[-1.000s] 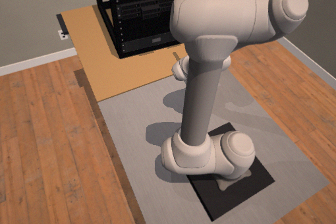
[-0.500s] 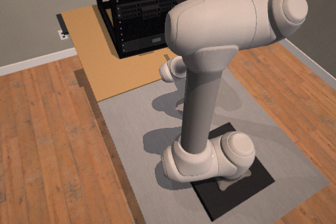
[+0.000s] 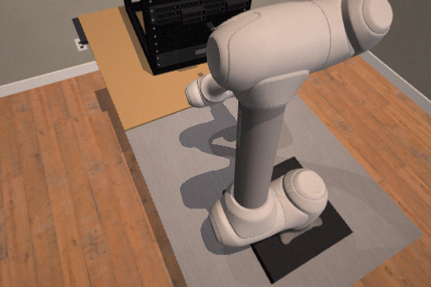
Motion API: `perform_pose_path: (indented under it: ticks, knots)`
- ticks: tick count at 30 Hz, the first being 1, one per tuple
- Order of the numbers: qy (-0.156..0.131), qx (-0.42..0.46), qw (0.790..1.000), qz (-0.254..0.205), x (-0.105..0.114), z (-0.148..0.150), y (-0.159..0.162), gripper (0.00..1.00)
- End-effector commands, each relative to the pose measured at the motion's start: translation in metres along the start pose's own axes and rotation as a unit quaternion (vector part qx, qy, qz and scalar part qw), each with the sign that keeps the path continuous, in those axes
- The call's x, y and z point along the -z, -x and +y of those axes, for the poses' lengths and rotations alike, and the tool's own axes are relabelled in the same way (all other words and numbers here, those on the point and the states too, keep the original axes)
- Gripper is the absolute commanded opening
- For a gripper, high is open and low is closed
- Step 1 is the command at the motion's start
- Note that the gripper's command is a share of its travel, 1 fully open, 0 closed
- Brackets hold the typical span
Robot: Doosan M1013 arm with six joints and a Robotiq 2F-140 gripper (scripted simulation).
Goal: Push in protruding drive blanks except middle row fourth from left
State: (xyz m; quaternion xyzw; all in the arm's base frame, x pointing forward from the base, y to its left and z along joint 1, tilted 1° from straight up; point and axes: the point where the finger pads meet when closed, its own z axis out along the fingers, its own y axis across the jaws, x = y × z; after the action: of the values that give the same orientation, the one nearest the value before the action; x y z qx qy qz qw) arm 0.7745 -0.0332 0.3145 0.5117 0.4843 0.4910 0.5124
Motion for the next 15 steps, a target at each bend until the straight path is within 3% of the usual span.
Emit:
perform_pose_path:
  ticks: [1,15]
  knots:
    - [0.001,0.0,1.0,-0.002,-0.001,0.001,-0.019,0.1]
    - [0.001,0.0,1.0,-0.002,-0.001,0.001,-0.047,0.1]
